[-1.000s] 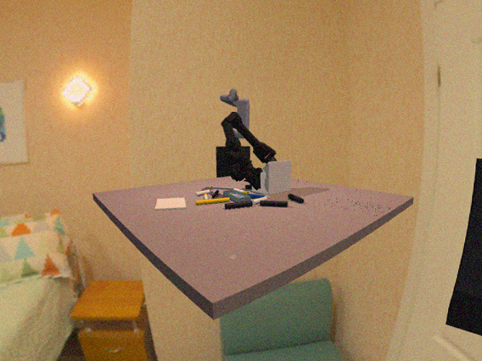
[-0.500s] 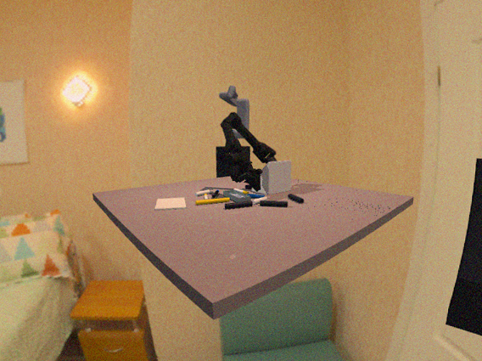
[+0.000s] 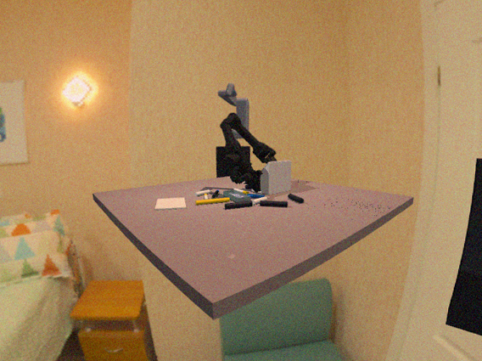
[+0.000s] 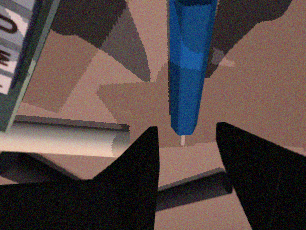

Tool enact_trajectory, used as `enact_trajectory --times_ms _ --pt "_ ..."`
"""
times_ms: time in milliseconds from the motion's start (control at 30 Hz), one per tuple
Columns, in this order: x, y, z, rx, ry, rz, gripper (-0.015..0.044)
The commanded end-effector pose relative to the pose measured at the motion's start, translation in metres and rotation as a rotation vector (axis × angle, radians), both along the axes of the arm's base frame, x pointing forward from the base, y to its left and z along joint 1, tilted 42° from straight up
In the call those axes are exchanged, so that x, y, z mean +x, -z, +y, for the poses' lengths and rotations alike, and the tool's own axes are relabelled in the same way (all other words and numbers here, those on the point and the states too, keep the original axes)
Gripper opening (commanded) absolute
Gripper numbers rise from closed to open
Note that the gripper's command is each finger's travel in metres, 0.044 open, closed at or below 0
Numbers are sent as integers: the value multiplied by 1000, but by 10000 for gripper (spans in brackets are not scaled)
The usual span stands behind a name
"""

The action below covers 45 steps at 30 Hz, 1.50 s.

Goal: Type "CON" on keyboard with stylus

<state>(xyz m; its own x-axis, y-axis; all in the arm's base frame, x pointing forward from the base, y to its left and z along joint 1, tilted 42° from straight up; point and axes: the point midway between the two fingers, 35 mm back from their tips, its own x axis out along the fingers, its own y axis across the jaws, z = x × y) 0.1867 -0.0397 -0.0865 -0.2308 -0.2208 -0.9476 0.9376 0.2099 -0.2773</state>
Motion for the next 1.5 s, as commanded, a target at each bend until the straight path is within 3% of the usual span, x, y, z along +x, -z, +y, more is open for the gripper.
enact_trajectory --times_ms 0,1467 --pt "-2 3 -3 -2 -2 11 150" --pt "-4 17 -16 -3 -2 12 150"
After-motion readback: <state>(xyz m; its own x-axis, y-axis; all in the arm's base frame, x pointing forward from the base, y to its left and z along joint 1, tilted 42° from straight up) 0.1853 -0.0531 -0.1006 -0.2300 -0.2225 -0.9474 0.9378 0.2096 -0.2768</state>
